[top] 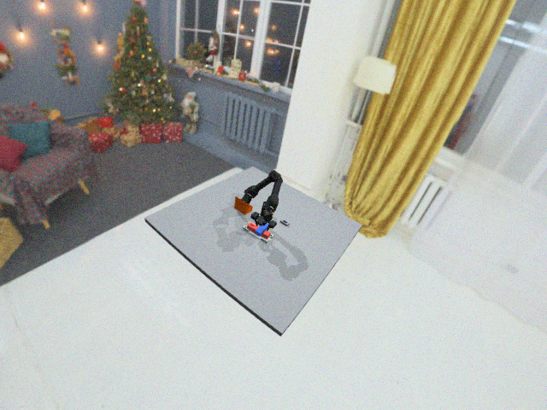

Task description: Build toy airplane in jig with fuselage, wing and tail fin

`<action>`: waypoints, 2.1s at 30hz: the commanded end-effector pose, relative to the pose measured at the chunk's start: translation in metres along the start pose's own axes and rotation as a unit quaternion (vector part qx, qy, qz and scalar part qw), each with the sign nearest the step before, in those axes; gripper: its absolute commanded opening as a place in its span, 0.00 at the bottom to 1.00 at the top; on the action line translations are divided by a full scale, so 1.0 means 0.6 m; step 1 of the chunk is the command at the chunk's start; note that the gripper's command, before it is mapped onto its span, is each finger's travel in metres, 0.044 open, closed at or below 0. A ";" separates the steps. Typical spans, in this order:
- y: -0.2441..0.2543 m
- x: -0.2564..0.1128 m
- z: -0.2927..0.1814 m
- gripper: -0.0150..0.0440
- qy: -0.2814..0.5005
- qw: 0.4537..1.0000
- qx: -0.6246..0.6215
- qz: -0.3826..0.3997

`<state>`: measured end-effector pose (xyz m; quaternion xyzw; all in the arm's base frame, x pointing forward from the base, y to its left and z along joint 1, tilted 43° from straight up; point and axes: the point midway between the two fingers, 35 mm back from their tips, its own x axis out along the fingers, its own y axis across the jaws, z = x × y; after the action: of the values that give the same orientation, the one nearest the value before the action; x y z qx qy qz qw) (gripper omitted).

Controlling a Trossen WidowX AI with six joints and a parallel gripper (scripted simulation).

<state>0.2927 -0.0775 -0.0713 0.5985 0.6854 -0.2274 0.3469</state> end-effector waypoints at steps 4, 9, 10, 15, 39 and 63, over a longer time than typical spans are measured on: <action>0.001 -0.004 0.000 1.00 0.000 1.000 0.000 0.000; 0.003 -0.108 0.004 1.00 0.001 1.000 0.003 0.000; 0.001 -0.127 0.003 1.00 0.002 1.000 0.003 0.000; 0.002 -0.142 0.008 1.00 0.002 1.000 0.003 0.000; 0.005 -0.144 0.010 1.00 0.002 0.744 -0.668 0.001; -0.033 -0.163 -0.337 1.00 0.001 0.746 -0.666 -0.001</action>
<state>0.2591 -0.0247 0.1147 0.2092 0.6623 0.2854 0.6604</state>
